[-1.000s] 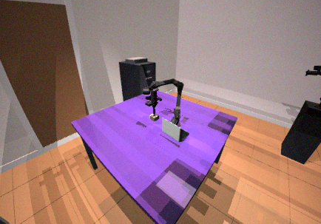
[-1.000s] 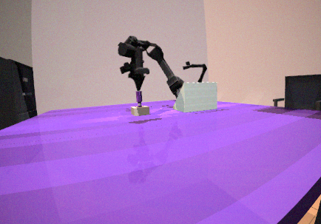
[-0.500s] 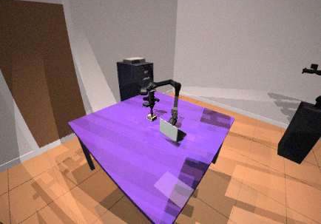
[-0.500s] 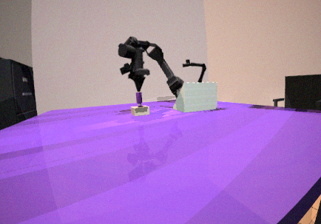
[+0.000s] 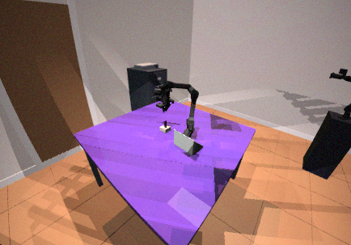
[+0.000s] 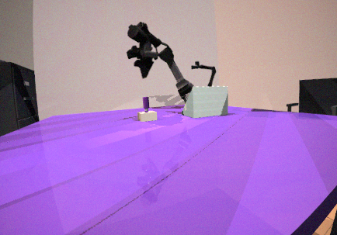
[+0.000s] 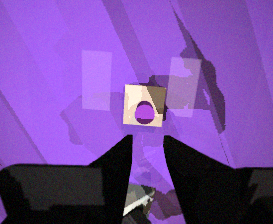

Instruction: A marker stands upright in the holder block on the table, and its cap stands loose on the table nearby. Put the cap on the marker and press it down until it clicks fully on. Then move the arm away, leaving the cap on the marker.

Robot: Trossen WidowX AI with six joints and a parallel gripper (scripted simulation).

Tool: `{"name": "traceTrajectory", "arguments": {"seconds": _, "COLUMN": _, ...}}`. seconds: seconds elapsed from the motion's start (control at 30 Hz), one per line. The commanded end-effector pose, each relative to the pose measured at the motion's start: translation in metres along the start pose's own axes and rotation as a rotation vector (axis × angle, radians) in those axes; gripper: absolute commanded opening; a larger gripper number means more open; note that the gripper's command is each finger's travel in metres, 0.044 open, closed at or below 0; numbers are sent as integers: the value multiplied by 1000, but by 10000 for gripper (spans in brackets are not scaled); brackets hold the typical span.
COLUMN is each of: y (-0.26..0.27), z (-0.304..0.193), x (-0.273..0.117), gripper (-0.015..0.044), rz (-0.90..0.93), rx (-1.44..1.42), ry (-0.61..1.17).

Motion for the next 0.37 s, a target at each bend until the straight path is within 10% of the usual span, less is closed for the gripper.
{"name": "traceTrajectory", "arguments": {"seconds": 0.0, "y": 0, "z": 0, "x": -1, "gripper": 210, "rz": 3, "rx": 4, "ry": 4}}
{"name": "traceTrajectory", "arguments": {"seconds": 0.33, "y": 0, "z": 0, "x": -1, "gripper": 440, "rz": 3, "rx": 4, "ry": 4}}
Point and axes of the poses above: the point midway between the two fingers, 35 mm back from their tips, its own x axis out along the fingers, its own y axis across the jaws, z = x × y, the point moved 1 cm from there along -x, back along the fingers, and after that the axes turned 4 degrees about x, right-handed, at the moved point
